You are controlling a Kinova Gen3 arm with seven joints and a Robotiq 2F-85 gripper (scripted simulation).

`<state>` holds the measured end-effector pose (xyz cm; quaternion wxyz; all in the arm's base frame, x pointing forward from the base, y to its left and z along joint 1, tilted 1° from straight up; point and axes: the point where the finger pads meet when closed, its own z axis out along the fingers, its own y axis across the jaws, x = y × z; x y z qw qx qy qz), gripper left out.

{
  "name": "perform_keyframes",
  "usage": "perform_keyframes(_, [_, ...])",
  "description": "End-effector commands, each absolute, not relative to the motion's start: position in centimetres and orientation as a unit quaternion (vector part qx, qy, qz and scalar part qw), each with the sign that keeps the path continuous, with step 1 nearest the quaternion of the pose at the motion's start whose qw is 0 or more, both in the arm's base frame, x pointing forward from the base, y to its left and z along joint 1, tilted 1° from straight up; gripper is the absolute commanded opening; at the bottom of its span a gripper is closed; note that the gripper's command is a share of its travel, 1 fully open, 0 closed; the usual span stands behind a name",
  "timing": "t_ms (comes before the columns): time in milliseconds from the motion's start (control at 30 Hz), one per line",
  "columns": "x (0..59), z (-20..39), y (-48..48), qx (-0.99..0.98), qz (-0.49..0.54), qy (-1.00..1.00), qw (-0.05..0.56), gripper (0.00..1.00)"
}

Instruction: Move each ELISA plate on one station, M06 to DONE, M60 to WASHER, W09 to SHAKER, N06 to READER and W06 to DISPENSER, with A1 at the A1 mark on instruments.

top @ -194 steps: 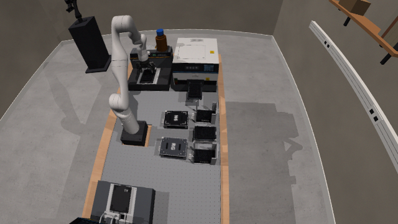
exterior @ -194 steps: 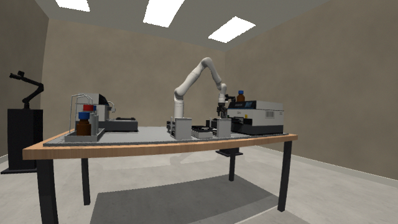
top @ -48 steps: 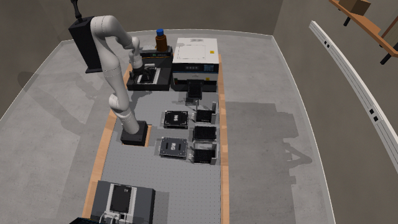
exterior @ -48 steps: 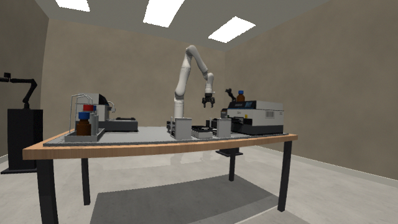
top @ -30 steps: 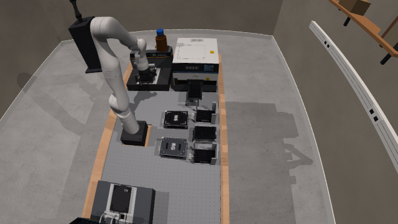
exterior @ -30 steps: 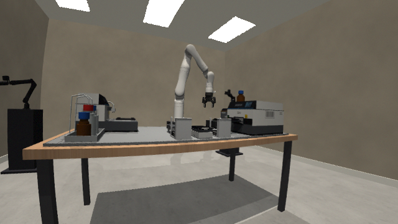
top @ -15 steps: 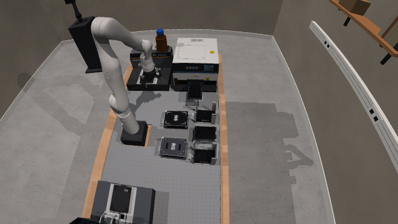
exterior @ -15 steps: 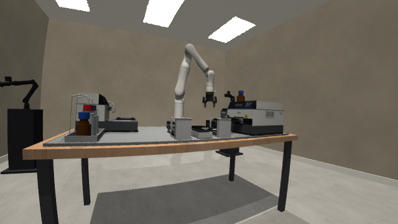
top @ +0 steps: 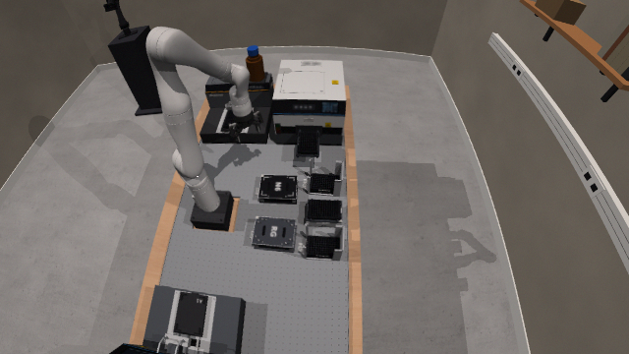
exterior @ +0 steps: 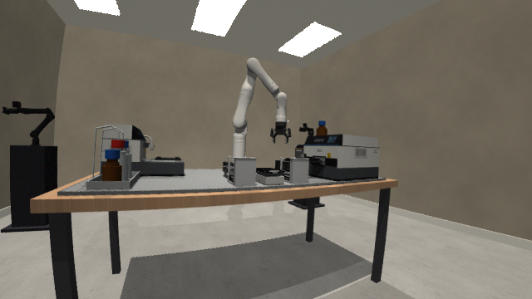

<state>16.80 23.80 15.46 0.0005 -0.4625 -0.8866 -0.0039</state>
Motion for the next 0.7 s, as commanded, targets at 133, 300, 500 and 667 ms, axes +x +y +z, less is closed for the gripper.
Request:
perform_keyframes(133, [19.2,15.5,22.4,-0.461,-0.004,-0.888,0.003,1.0])
perform_keyframes(300, [20.0,15.5,22.0,-0.461,-0.004,-0.888,0.003,1.0])
perform_keyframes(500, [21.0,15.5,20.6,-0.411,-0.005,-0.911,0.003,1.0])
perform_keyframes(667, [21.9,15.4,19.3,-0.411,-0.005,-0.911,0.003,1.0])
